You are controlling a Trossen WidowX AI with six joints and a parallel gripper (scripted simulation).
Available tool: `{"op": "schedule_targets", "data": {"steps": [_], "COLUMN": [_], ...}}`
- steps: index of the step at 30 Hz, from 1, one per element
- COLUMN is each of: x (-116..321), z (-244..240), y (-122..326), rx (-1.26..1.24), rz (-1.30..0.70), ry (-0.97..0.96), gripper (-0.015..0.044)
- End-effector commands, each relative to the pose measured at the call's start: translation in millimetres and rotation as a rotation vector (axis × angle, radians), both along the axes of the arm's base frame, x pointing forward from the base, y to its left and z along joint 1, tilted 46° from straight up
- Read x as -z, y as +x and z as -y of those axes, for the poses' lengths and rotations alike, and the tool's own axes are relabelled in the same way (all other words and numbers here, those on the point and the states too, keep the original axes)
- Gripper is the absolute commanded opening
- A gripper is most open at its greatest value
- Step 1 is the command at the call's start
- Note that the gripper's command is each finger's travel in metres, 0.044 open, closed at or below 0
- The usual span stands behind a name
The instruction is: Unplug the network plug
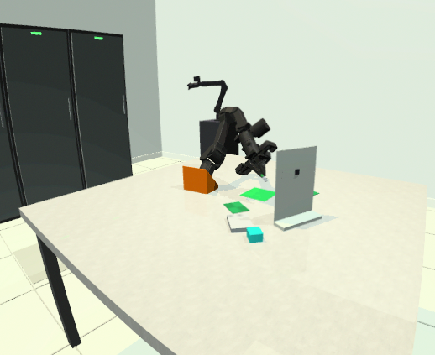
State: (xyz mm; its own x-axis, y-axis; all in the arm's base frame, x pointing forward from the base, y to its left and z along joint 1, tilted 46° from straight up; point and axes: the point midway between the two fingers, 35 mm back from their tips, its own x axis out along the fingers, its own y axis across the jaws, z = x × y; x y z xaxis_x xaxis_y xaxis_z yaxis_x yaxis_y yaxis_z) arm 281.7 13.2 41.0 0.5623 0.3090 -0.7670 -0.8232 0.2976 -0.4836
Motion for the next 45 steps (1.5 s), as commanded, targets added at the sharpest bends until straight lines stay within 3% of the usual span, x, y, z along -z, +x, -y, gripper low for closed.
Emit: {"op": "schedule_targets", "data": {"steps": [1,25,45], "x": [1,-36,-25], "z": [-8,-53,-61], "y": [-12,-67,-68], "rx": [-0.1,-0.534,-0.538], "rz": [-0.009,0.172,0.169], "ry": [0.041,0.385,0.381], "gripper": [0.0,0.0,0.0]}}
